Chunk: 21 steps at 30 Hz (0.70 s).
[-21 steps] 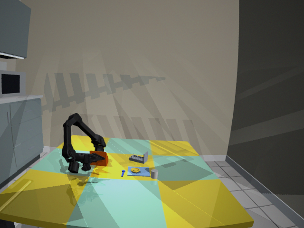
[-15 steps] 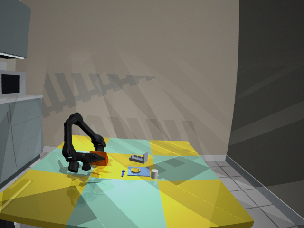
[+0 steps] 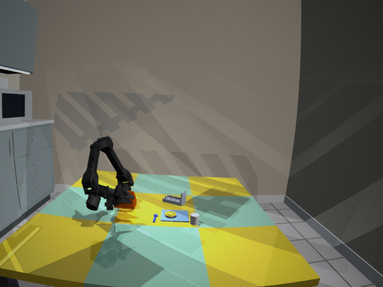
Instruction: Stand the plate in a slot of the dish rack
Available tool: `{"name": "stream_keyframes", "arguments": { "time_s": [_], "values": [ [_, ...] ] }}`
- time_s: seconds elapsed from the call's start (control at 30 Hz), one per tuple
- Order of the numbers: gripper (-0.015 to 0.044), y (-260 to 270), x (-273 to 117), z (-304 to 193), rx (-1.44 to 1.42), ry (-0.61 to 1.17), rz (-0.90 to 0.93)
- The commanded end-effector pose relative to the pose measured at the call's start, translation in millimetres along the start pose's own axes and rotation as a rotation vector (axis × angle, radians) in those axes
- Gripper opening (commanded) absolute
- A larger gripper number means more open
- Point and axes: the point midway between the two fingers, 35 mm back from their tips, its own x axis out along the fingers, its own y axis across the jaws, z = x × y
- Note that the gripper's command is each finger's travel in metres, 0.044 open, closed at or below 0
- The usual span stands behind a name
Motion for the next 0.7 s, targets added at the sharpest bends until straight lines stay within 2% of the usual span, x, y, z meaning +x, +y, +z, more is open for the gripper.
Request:
{"name": "stream_keyframes", "arguments": {
  "time_s": [0.0, 0.67],
  "values": [
    [0.0400, 5.9, 4.1, -2.3, -0.097, -0.034, -0.084],
    [0.0400, 26.6, 29.6, -12.0, -0.447, -0.117, -0.402]
  ]
}}
